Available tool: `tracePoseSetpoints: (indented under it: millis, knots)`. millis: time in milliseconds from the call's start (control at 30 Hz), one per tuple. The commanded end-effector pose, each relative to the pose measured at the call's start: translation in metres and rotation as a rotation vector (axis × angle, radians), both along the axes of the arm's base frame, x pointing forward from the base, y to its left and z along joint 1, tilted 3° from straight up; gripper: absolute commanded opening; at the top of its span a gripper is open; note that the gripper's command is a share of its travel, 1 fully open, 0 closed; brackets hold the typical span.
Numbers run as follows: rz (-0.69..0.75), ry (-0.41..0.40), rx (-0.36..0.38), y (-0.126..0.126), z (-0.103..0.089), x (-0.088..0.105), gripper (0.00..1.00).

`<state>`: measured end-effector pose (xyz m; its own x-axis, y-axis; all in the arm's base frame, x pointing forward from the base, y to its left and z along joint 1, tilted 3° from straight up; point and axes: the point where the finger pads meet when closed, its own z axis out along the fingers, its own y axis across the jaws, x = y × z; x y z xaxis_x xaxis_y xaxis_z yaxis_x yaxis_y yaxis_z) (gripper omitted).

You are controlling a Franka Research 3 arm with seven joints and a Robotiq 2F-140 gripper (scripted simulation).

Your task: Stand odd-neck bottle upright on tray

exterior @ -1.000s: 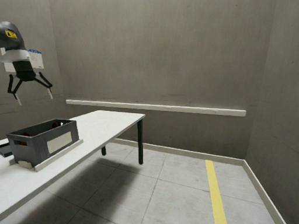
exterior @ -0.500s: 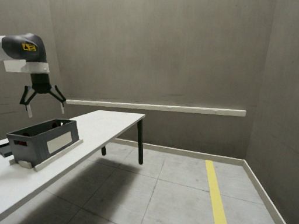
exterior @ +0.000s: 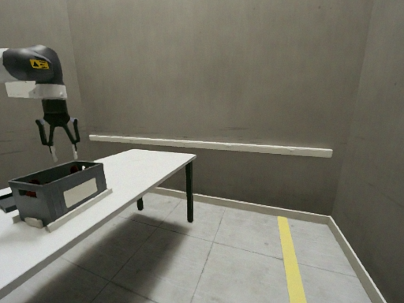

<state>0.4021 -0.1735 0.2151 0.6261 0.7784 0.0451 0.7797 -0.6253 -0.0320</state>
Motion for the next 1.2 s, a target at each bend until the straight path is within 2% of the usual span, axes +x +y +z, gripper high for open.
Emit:
tracePoseSetpoints:
  millis: [0, 1133, 1167]
  knots:
    - [-0.008, -0.002, -0.003, -0.0017, -0.0002, 0.0010, 0.10]
    - [-0.008, -0.002, -0.003, -0.0033, 0.0002, 0.0049, 0.10]
    - [-0.008, -0.002, -0.003, -0.0033, 0.0002, 0.0049, 0.44]
